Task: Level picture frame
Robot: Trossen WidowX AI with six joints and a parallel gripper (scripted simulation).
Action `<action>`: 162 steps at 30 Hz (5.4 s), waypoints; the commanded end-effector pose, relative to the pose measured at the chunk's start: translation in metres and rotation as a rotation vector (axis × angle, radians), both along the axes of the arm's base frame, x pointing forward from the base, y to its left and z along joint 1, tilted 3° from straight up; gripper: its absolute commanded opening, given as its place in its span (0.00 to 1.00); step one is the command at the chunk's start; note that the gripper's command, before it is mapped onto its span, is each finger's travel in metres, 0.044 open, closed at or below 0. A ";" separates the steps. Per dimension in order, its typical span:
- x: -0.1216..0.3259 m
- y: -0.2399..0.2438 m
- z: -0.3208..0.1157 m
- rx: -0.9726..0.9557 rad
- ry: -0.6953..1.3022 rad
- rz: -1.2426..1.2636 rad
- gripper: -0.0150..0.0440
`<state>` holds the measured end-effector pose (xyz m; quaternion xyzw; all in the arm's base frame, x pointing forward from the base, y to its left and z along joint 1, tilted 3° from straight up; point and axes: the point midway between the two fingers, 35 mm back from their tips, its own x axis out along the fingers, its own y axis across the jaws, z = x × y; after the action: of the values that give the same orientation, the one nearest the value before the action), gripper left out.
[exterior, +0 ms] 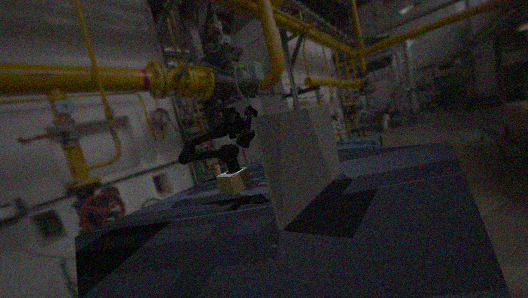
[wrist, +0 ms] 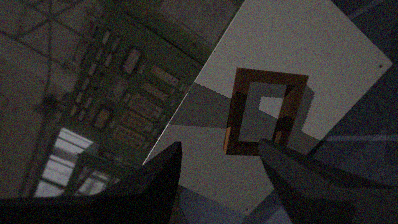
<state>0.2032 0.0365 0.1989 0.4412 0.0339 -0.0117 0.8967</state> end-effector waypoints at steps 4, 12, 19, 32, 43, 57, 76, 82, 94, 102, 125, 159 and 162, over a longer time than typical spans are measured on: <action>-0.008 0.007 -0.038 0.183 0.035 -0.012 0.69; -0.008 0.007 -0.038 0.183 0.035 -0.012 0.69; -0.008 0.007 -0.038 0.183 0.035 -0.012 0.69; -0.008 0.007 -0.038 0.183 0.035 -0.012 0.69; -0.008 0.007 -0.038 0.183 0.035 -0.012 0.69; -0.008 0.007 -0.038 0.183 0.035 -0.012 0.69; -0.008 0.007 -0.038 0.183 0.035 -0.012 0.69; -0.008 0.007 -0.038 0.183 0.035 -0.012 0.69; -0.008 0.007 -0.038 0.183 0.035 -0.012 0.69; -0.001 0.009 -0.035 0.177 0.032 -0.006 0.69; 0.071 0.002 -0.021 0.151 -0.055 0.024 0.69; 0.150 0.002 -0.082 0.150 -0.059 0.024 0.69; 0.150 0.002 -0.082 0.150 -0.059 0.024 0.69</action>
<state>0.3520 0.0383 0.1202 0.5100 0.0103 0.0152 0.8600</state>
